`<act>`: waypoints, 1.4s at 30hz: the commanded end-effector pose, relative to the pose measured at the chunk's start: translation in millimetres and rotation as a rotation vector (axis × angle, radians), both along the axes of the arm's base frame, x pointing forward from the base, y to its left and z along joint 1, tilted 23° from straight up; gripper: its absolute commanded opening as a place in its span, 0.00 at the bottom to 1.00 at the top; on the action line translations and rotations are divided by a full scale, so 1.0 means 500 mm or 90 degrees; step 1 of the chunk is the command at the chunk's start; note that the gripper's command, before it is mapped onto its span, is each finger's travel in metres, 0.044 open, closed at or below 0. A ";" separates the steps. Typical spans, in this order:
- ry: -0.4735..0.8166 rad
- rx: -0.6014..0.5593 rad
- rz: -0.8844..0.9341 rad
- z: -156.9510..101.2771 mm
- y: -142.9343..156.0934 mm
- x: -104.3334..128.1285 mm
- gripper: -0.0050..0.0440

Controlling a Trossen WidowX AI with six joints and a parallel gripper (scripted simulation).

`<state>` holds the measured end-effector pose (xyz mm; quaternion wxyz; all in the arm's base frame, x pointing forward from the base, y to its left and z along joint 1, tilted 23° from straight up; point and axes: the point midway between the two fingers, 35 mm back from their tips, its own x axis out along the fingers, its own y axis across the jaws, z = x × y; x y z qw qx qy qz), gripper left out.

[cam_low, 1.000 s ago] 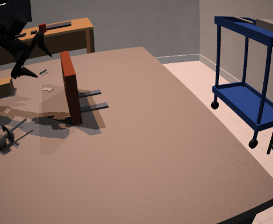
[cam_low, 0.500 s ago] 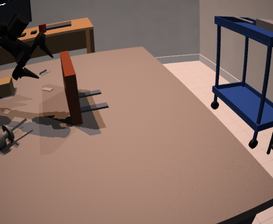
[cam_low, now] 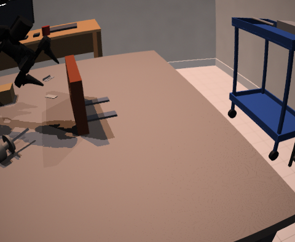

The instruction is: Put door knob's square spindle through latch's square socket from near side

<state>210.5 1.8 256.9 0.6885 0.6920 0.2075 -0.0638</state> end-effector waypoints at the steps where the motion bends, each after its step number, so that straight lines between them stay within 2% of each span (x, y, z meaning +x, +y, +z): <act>1: 0.002 0.003 -0.002 -0.003 0.000 0.005 1.00; 42: 0.002 0.003 -0.002 -0.018 0.007 0.037 1.00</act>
